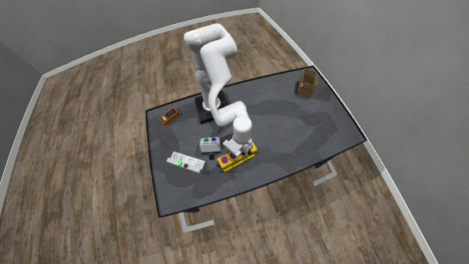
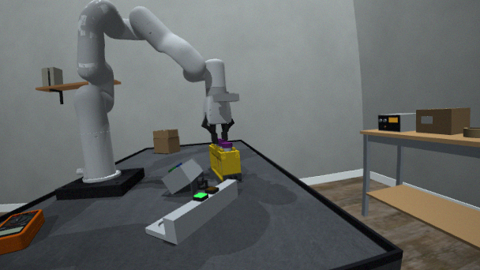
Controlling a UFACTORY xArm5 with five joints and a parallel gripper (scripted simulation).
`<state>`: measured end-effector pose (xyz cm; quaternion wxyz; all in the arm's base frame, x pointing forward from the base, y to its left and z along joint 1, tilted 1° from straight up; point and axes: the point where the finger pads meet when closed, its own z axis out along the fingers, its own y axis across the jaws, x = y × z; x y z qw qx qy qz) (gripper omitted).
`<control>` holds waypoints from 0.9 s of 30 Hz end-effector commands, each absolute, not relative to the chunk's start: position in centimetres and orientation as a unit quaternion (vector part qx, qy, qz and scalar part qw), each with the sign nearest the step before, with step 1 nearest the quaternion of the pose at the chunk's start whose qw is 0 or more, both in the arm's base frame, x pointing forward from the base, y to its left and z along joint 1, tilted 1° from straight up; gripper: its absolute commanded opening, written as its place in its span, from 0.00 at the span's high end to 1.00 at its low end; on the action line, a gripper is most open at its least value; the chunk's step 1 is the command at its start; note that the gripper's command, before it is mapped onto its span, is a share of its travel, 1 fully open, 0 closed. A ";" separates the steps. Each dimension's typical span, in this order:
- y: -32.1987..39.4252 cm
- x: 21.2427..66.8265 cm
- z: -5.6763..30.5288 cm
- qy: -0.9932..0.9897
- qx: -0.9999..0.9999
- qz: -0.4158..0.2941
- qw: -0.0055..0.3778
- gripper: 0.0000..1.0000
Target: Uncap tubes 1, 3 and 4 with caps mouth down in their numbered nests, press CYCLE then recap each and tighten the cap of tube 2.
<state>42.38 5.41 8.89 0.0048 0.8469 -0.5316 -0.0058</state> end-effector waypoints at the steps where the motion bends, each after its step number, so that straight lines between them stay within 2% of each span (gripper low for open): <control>1: 5.4 42.5 9.0 -0.622 0.783 -0.006 0.002 1.00; 20: 5.4 42.5 8.9 -0.889 0.457 -0.005 0.004 1.00; 27: 5.4 42.5 8.9 -0.894 0.448 -0.005 0.004 1.00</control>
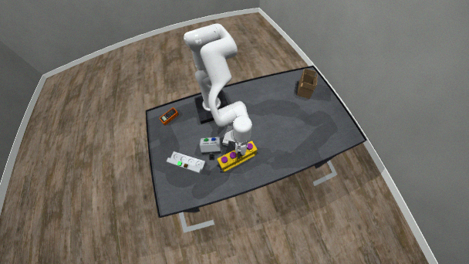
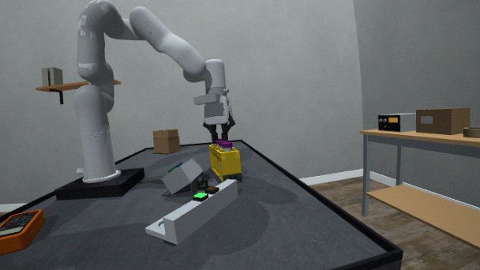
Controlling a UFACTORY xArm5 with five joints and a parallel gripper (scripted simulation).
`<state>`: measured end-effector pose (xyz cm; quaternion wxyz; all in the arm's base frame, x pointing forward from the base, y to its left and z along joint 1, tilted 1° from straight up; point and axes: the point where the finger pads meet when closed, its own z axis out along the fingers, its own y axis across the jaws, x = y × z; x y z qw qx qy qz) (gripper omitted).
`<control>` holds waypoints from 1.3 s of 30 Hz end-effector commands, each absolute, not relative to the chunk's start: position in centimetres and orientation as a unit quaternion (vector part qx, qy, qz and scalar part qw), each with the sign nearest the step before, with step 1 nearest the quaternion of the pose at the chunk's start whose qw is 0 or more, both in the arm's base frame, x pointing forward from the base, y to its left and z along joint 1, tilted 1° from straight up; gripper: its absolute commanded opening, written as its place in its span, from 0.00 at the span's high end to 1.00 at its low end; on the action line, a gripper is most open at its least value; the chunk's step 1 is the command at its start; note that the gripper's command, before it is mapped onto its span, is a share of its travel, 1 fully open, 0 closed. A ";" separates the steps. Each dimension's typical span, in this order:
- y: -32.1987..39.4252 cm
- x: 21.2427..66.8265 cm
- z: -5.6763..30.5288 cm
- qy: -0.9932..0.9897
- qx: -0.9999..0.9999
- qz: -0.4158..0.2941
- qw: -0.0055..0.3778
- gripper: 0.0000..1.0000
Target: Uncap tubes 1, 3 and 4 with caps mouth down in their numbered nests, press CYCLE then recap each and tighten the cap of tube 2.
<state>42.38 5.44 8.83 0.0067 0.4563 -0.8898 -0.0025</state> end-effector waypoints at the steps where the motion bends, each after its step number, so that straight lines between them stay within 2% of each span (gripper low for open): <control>1: 5.4 42.5 8.9 -0.894 0.448 -0.005 0.004 0.54; 13: 5.4 42.5 8.9 -0.894 0.448 -0.005 0.004 0.54; 17: 5.4 42.5 8.9 -0.816 0.578 -0.005 0.003 0.54; 21: 5.4 42.5 8.9 -0.793 0.610 -0.005 0.003 0.54; 39: 5.4 42.5 8.9 -0.444 0.896 -0.006 0.000 0.54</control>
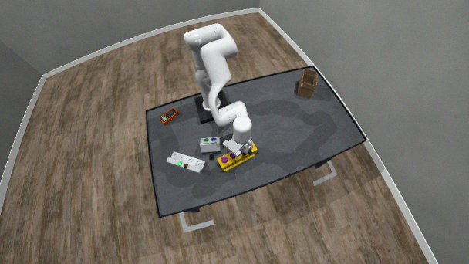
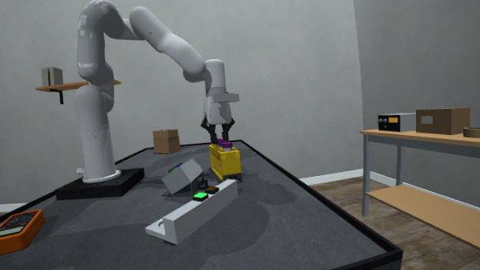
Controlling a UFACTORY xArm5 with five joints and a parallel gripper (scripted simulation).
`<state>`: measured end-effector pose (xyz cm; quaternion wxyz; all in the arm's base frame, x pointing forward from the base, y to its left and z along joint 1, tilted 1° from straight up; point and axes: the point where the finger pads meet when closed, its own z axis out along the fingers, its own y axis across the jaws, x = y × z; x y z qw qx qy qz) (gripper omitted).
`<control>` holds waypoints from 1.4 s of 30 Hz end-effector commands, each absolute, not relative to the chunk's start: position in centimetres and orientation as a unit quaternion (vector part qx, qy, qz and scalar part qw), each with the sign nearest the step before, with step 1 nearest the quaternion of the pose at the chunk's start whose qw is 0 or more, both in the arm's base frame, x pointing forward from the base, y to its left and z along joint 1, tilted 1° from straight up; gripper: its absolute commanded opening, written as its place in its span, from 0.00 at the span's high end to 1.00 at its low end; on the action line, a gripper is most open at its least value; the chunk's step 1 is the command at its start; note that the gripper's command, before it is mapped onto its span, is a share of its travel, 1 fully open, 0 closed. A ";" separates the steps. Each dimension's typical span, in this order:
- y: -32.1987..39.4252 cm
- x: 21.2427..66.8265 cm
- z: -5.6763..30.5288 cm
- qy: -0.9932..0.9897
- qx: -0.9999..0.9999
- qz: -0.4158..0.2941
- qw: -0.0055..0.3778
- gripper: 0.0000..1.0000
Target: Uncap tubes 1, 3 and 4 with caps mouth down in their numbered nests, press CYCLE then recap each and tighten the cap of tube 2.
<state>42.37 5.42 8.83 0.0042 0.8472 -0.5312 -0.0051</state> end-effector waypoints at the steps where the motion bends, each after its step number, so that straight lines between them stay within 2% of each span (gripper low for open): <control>1: 5.4 42.5 8.9 -0.408 0.913 -0.006 0.000 0.54; 5: 5.4 42.5 8.9 -0.332 0.943 -0.006 -0.001 0.54; 12: 5.4 42.5 8.9 -0.332 0.943 -0.006 -0.001 0.54; 13: 5.4 42.5 8.9 -0.332 0.943 -0.006 -0.001 1.00; 27: 5.4 42.5 8.9 -0.332 0.943 -0.006 -0.001 1.00; 42: 5.4 42.5 8.9 -0.616 0.788 -0.006 0.001 1.00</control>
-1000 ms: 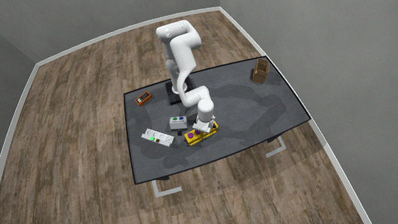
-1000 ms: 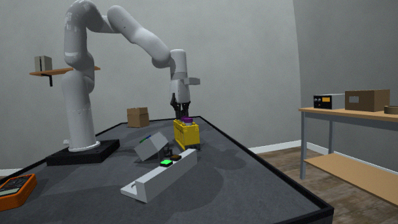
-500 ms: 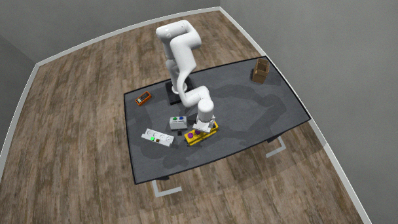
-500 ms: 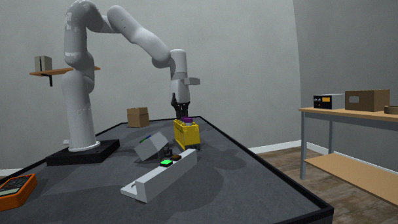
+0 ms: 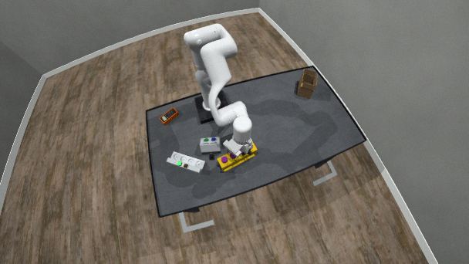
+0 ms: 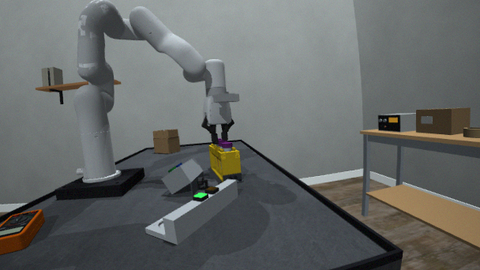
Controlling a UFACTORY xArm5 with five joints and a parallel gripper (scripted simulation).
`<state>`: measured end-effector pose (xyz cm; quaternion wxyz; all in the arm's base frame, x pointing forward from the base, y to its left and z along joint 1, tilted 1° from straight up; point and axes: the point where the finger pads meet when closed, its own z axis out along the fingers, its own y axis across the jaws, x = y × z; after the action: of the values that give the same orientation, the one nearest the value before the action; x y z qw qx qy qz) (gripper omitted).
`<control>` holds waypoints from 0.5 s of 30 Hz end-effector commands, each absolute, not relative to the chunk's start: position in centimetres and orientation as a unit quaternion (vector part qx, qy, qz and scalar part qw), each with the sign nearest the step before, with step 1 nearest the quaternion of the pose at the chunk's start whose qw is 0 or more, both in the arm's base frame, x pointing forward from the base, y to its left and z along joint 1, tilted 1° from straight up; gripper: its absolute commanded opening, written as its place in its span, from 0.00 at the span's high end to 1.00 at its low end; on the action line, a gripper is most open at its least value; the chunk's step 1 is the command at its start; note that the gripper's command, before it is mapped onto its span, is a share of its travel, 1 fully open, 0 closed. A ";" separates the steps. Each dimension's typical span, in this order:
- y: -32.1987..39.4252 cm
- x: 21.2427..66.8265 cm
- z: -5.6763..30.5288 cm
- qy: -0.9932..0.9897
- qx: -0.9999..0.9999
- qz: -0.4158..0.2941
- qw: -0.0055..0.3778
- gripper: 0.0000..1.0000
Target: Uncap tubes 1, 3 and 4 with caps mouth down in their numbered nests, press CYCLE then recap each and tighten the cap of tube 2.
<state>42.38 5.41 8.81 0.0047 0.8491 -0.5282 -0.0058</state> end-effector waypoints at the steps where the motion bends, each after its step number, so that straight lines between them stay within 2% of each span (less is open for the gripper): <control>1: 5.4 42.5 8.9 -0.636 0.772 -0.006 0.002 1.00; 15: 5.4 42.5 8.9 -0.835 0.550 -0.005 0.003 1.00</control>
<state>42.38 5.42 8.78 0.0063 0.6347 -0.7728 -0.0040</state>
